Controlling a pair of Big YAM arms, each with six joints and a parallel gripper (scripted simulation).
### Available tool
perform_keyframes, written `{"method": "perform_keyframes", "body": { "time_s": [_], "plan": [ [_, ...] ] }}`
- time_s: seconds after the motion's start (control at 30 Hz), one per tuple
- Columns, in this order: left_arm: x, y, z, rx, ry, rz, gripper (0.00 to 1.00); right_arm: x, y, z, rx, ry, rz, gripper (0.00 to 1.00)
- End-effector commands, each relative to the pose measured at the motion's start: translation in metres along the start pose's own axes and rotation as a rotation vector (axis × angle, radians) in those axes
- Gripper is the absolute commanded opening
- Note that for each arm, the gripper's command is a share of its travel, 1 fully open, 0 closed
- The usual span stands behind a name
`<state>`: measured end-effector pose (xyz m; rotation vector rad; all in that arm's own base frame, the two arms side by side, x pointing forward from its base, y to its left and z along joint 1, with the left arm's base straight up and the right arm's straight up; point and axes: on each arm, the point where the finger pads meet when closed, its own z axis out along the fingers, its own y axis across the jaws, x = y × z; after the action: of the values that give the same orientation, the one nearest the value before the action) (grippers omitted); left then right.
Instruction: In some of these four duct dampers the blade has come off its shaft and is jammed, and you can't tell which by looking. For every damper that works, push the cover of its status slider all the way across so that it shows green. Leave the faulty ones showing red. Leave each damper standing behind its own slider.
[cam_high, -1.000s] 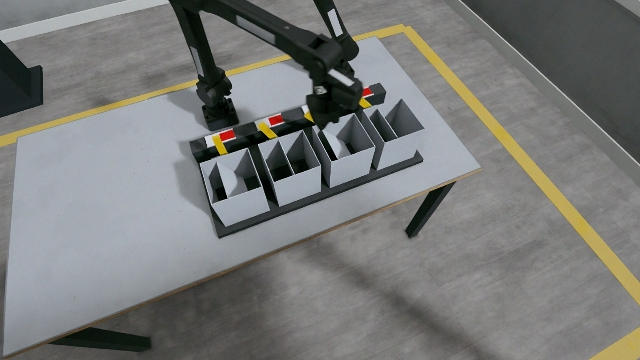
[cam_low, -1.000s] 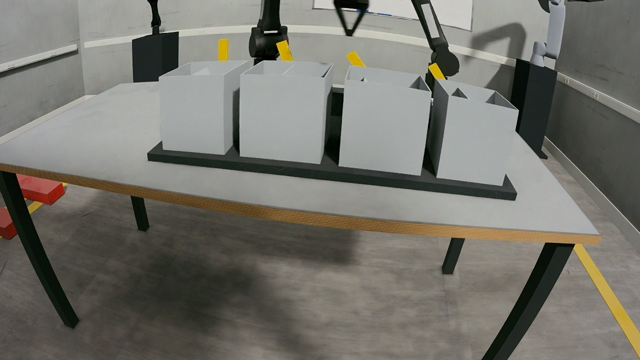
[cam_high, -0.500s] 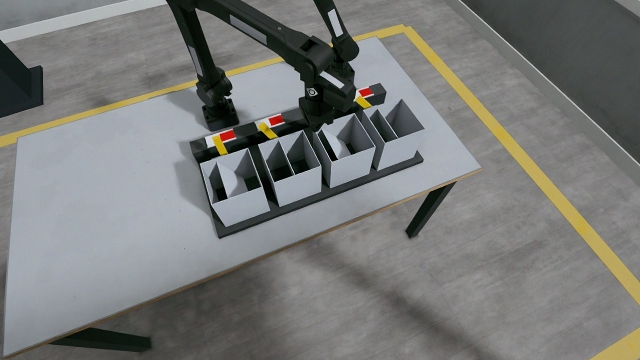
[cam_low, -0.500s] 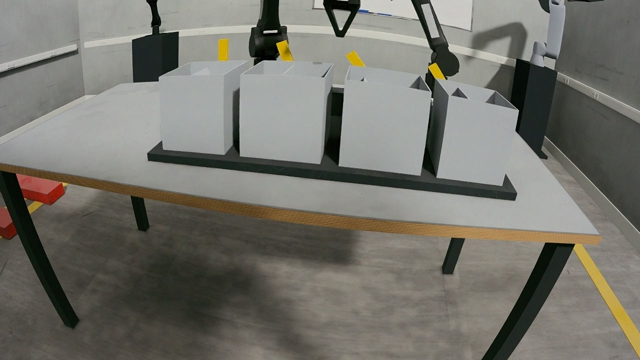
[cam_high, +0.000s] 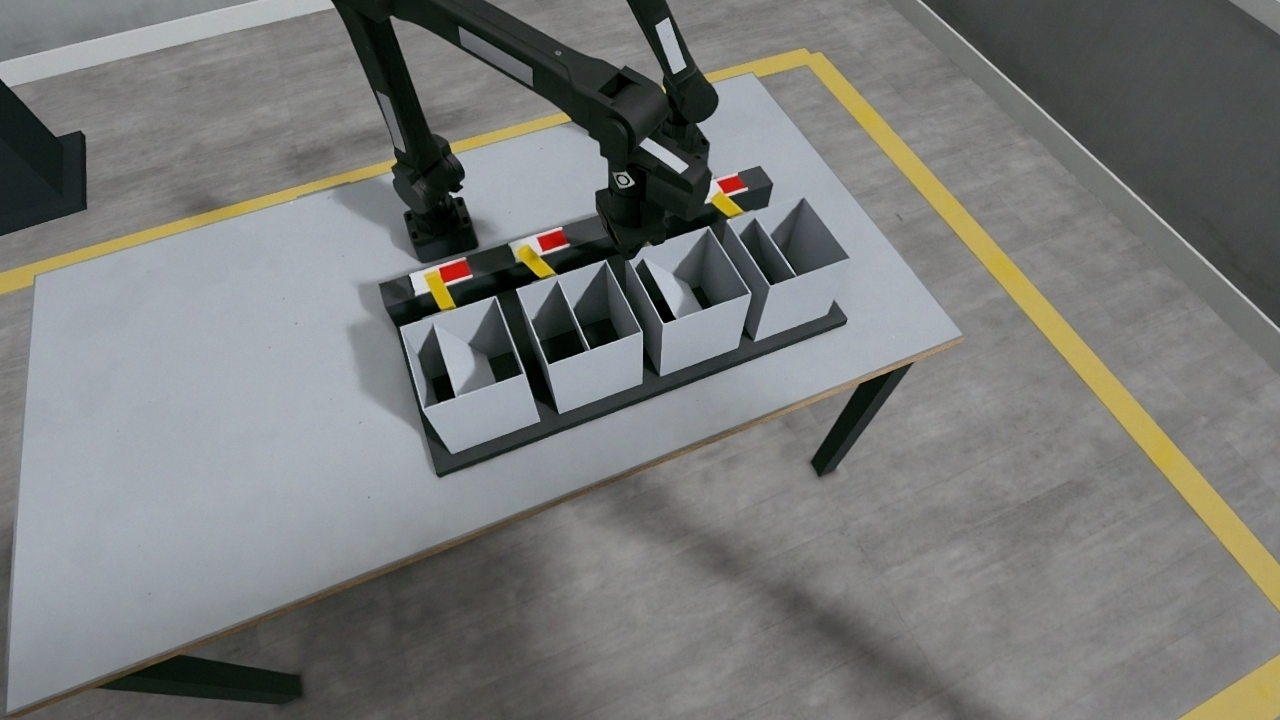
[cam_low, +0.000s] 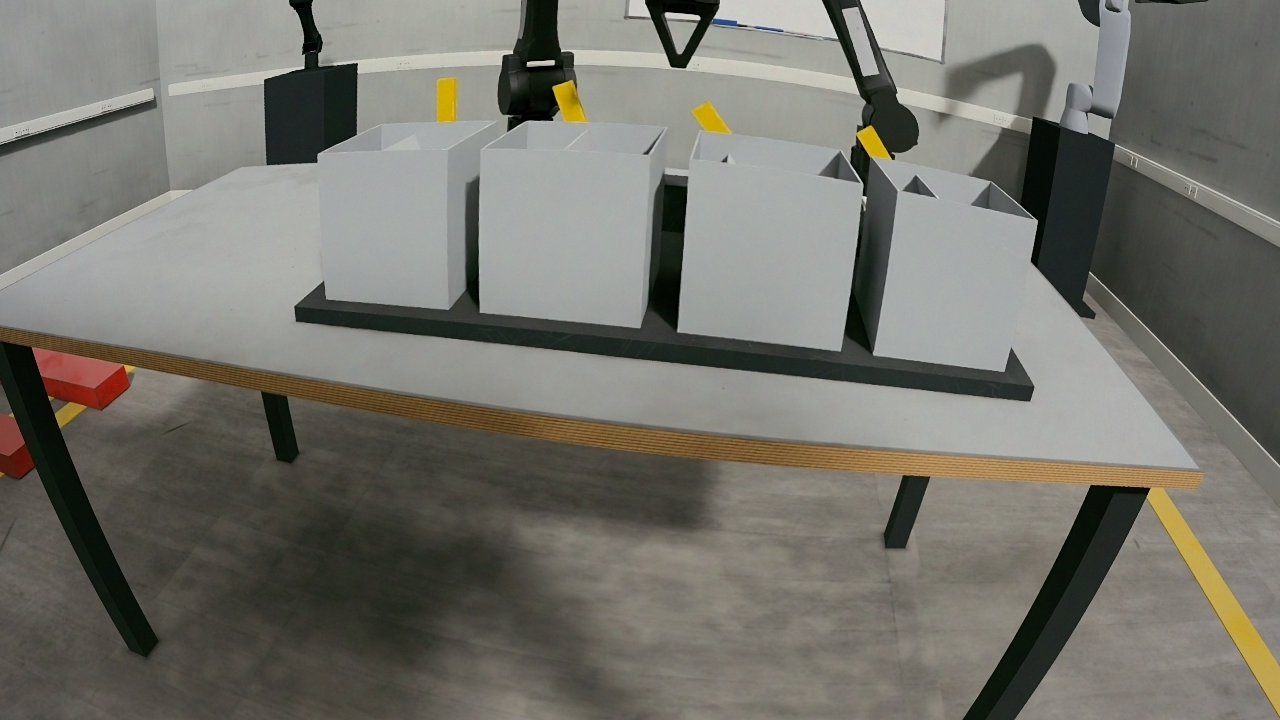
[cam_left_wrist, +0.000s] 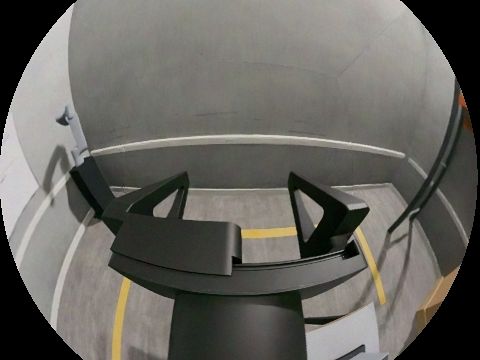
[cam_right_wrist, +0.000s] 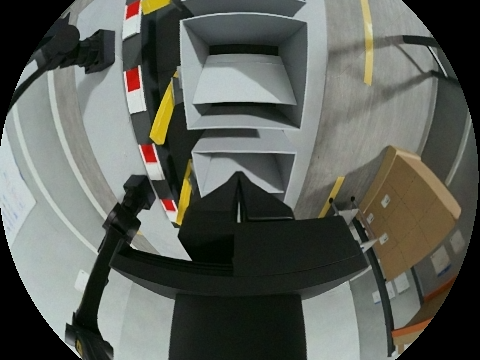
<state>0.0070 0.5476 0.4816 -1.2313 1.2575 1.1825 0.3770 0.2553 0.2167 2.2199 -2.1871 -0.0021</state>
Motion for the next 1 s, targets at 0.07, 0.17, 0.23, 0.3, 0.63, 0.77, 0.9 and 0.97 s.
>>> {"method": "perform_keyframes", "body": {
  "time_s": [0.07,0.17,0.23,0.3,0.63,0.77,0.9,0.97],
  "plan": [
    [-0.019,0.005,-0.004,-0.009,-0.049,-0.009,1.0,-0.009,-0.015,-0.044,0.075,-0.056,-0.016,0.0],
    [-0.019,0.005,-0.004,-0.009,-0.049,-0.009,1.0,-0.009,-0.015,-0.045,0.074,-0.055,-0.016,0.0],
    [-0.019,0.005,-0.004,-0.009,-0.049,-0.009,1.0,-0.009,-0.015,-0.045,0.074,-0.055,-0.016,0.0],
    [-0.019,0.005,-0.004,-0.009,-0.049,-0.009,1.0,-0.014,-0.008,-0.049,0.082,-0.061,-0.028,0.0],
    [-0.019,0.005,-0.004,-0.009,-0.049,-0.009,1.0,-0.004,0.111,-0.02,0.027,-0.026,-0.008,0.0],
    [-0.019,0.005,-0.004,-0.009,-0.049,-0.009,1.0,-0.002,0.178,-0.016,0.027,-0.023,-0.008,0.0],
    [-0.019,0.005,-0.004,-0.009,-0.049,-0.009,1.0,0.0,0.227,-0.014,0.026,-0.022,-0.008,0.0],
    [-0.019,0.005,-0.004,-0.009,-0.049,-0.009,1.0,0.0,0.227,-0.014,0.026,-0.022,-0.008,0.0]
  ]
}}
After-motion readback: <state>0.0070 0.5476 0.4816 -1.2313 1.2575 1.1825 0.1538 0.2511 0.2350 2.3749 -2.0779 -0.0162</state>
